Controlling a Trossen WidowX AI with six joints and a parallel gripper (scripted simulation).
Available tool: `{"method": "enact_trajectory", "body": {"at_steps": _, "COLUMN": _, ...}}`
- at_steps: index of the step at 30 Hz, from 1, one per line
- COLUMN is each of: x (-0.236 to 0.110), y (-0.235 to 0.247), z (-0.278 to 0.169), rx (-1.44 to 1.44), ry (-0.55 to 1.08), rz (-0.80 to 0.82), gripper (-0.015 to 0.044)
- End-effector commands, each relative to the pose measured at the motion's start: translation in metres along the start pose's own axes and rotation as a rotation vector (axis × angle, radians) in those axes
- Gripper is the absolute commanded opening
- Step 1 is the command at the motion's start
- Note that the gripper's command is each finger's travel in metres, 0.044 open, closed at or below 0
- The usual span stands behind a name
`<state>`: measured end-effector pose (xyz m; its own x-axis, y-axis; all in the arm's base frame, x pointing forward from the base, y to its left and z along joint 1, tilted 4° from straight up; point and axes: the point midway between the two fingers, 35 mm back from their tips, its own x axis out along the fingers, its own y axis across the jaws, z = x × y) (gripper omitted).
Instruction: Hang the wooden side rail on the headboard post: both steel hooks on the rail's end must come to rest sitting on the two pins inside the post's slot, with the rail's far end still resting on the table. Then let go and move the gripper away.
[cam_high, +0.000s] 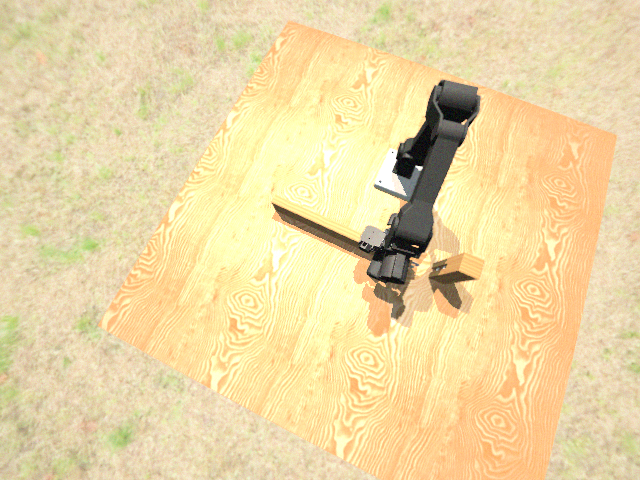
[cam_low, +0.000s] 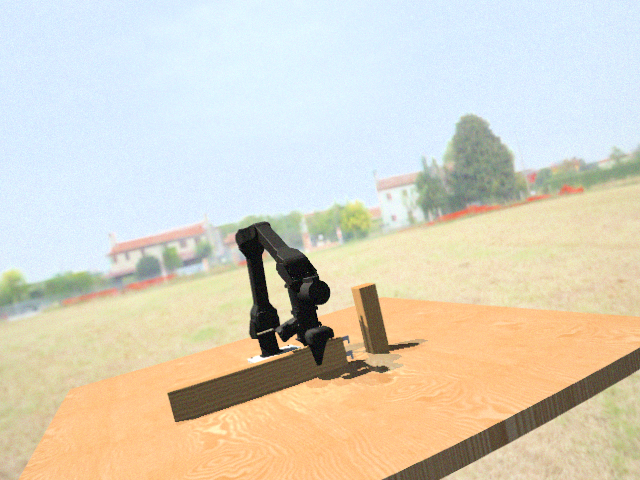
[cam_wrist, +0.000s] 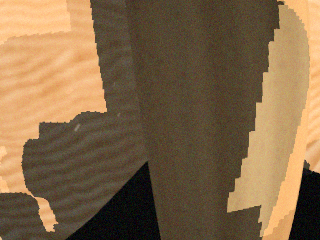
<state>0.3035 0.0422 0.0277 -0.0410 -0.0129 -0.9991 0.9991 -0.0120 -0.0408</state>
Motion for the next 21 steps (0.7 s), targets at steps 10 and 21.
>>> {"method": "enact_trajectory", "body": {"at_steps": 10, "x": -0.0002, "y": -0.0070, "z": 0.0007, "rx": 0.004, "ry": -0.004, "rz": -0.005, "gripper": 0.0000}}
{"method": "enact_trajectory", "body": {"at_steps": 21, "x": -0.0003, "y": -0.0116, "z": 0.0007, "rx": 0.004, "ry": -0.004, "rz": -0.006, "gripper": 0.0000}}
